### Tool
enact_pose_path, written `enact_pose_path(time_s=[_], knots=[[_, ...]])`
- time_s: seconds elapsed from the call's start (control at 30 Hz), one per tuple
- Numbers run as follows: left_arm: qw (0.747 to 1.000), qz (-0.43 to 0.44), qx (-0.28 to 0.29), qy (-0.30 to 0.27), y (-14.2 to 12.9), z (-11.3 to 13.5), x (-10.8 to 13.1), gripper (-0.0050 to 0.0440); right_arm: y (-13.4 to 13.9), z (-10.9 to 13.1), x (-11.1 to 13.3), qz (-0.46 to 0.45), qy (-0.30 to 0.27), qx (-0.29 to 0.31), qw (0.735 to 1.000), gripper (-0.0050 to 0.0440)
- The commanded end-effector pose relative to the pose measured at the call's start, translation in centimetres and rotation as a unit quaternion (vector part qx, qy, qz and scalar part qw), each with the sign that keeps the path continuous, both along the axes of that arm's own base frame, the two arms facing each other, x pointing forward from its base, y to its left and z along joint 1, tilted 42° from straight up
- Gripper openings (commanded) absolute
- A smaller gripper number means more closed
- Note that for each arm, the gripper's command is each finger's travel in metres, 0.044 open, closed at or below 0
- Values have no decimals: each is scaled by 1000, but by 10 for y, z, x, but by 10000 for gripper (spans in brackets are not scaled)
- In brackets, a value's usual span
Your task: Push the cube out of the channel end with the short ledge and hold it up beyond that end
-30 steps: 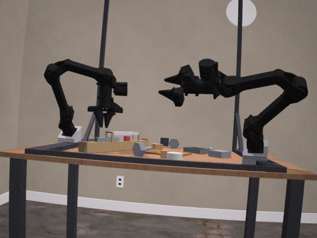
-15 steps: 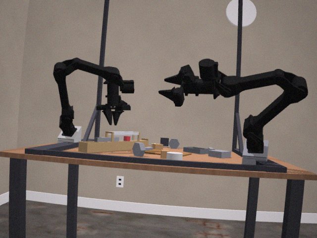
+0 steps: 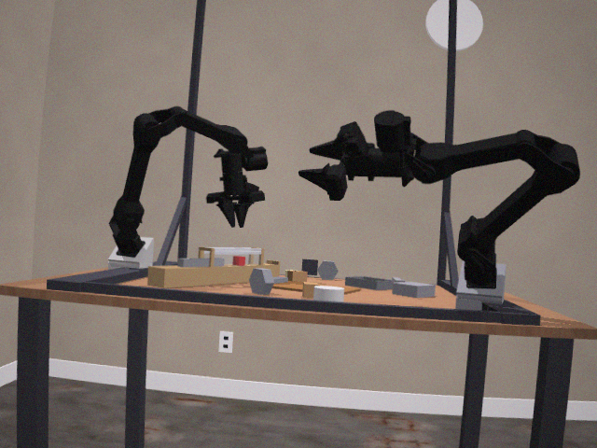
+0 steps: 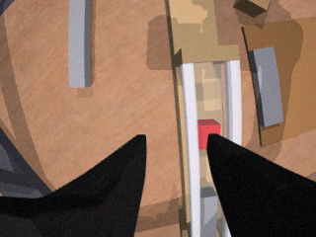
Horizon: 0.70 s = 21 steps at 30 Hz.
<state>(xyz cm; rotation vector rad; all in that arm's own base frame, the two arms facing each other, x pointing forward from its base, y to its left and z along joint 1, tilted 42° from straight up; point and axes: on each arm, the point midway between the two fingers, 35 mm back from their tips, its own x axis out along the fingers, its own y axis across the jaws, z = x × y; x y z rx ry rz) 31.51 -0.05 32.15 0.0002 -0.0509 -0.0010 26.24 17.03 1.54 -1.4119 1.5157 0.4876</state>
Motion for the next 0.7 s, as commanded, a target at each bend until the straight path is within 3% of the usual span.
enact_pose_path(time_s=[0.0,0.03,0.1,0.17,0.3,0.37,0.53,0.67], knots=[[1000,-2,-2,-5,-1,5,-1,400,41,-23,-8,0,-8,21,1000,150],[1000,-2,-2,-5,-1,5,-1,400,49,-30,-12,-1,-9,24,1000,150],[1000,-2,-2,-5,-1,5,-1,400,29,-65,-20,-7,7,-4,1000,150],[1000,-2,-2,-5,-1,5,-1,400,47,-83,-15,-5,-9,29,1000,150],[1000,-2,-2,-5,-1,5,-1,400,50,-129,-26,-7,-12,38,999,150],[1000,-2,-2,-5,-1,5,-1,400,50,-129,-26,-7,-12,38,999,150],[1000,-2,-2,-5,-1,5,-1,400,52,-163,-35,-8,-19,51,998,150],[1000,-2,-2,-5,-1,5,-1,400,51,-168,-38,-9,-18,52,998,150]])
